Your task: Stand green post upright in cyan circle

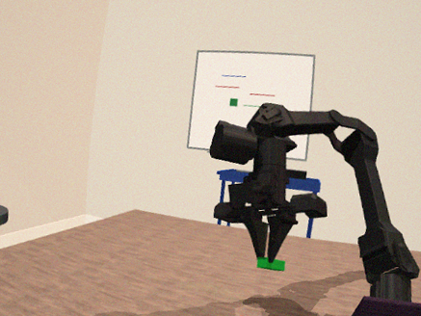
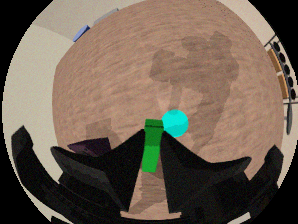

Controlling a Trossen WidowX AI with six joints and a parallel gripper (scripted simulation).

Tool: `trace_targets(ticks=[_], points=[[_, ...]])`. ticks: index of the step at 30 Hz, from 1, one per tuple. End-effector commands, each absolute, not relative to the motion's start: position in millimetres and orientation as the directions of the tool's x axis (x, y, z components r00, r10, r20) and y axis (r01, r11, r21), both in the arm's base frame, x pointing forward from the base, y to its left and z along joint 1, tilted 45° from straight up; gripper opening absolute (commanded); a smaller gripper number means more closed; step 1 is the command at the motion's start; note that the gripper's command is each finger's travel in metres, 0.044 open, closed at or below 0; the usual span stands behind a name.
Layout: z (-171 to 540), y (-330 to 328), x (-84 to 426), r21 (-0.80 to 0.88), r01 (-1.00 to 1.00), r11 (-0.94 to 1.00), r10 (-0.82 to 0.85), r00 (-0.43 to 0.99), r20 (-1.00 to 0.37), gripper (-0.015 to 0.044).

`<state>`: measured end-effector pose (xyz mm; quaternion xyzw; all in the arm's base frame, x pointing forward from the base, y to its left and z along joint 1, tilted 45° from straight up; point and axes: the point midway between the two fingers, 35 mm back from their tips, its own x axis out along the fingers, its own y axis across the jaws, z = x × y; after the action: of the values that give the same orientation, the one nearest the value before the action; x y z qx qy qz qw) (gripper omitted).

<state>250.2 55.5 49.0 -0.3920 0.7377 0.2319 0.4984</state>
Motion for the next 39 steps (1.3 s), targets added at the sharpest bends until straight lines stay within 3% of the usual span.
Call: trace_targets(ticks=[1, 39], points=[[47.2, 54.8, 247.9, -0.029, -0.807, 0.590, -0.318, -0.199, -0.927, 0.0023], [43.6, 51.7, 244.3, 0.063, -0.802, 0.595, -0.056, -0.120, -0.991, 0.0023]])
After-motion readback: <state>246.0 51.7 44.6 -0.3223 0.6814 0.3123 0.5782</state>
